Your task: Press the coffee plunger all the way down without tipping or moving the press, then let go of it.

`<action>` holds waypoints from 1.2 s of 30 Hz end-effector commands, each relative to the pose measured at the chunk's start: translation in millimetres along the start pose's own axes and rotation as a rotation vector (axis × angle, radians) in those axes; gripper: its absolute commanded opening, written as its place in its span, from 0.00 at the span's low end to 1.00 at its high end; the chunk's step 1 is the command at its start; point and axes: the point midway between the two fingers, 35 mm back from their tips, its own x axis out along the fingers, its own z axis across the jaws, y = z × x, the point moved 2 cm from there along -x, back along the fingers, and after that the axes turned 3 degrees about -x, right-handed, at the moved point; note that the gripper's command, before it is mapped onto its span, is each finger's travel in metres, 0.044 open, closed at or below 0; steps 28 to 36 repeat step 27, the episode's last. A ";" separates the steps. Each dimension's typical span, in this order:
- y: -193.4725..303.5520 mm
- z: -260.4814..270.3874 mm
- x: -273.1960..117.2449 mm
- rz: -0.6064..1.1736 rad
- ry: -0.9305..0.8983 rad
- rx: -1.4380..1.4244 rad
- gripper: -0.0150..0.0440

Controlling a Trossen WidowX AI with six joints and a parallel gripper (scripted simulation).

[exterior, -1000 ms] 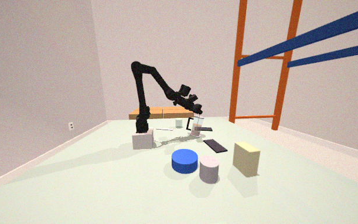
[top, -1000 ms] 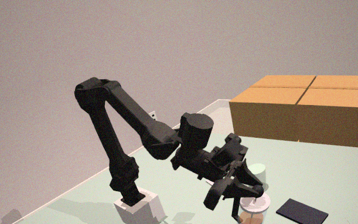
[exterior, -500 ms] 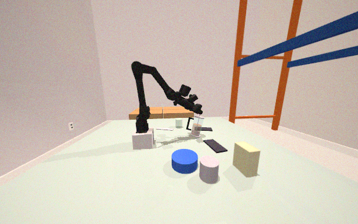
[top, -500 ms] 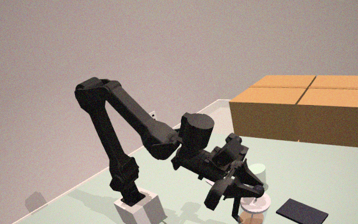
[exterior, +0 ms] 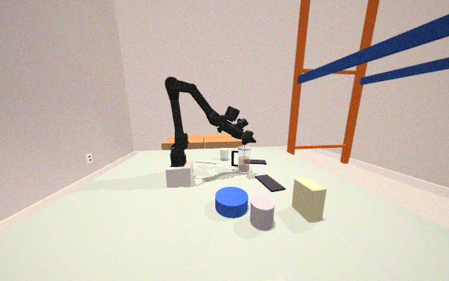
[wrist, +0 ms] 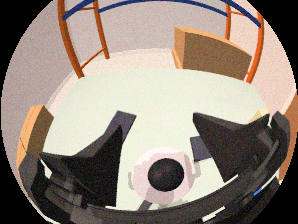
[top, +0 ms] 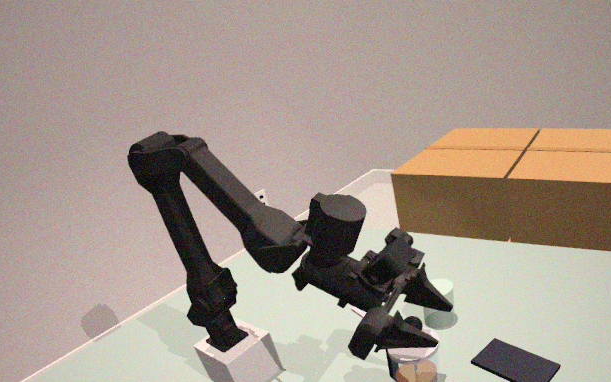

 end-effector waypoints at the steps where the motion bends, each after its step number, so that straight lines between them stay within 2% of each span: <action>1: 0.4 0.0 0.0 0.001 0.000 0.000 1.00; 7: -8.6 -0.2 -9.5 0.006 0.000 0.000 1.00; 15: -47.3 -0.3 -72.6 0.024 -0.003 -0.007 1.00; 36: -45.4 -0.1 -73.1 0.024 -0.003 -0.007 1.00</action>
